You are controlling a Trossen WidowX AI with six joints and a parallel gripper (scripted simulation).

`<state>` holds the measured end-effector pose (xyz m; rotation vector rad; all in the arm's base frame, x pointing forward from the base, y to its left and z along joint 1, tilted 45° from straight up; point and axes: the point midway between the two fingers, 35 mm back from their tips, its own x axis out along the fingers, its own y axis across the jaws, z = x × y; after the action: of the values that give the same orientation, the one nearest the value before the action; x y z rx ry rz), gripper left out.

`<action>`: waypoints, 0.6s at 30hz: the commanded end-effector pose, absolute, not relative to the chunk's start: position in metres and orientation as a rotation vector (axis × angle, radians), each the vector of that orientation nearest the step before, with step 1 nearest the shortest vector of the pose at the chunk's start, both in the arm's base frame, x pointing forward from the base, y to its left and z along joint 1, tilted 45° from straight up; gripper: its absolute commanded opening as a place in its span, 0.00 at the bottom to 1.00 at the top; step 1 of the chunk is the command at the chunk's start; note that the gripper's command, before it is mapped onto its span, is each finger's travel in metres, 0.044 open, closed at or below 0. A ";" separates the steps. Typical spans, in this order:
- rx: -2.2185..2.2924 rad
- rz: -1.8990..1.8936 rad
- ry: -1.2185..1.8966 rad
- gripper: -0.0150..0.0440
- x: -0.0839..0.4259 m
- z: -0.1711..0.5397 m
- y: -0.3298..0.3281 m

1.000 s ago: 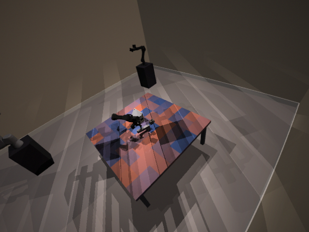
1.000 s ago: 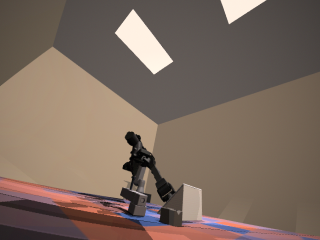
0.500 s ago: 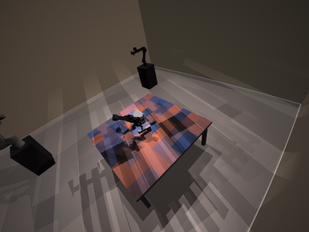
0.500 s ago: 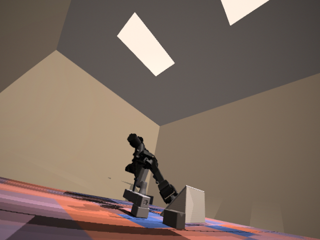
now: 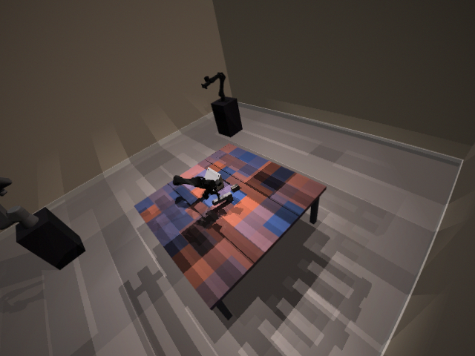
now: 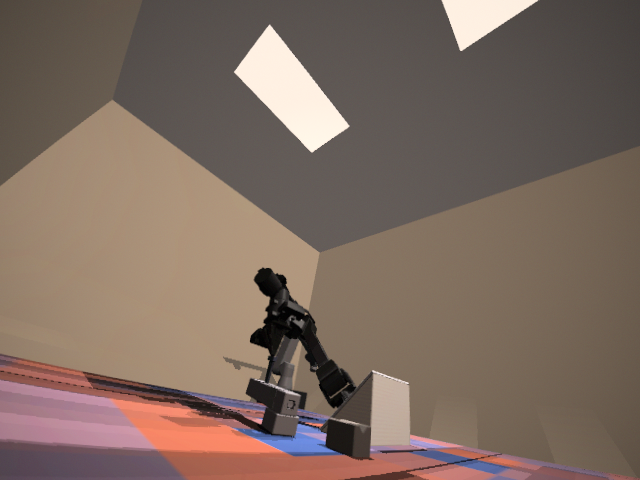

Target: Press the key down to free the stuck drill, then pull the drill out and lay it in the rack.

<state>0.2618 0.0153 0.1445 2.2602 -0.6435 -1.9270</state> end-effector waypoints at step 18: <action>2.166 -1.962 -0.716 0.25 0.253 0.128 -0.006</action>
<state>0.2610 0.0134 0.1425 2.2621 -0.6339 -1.9293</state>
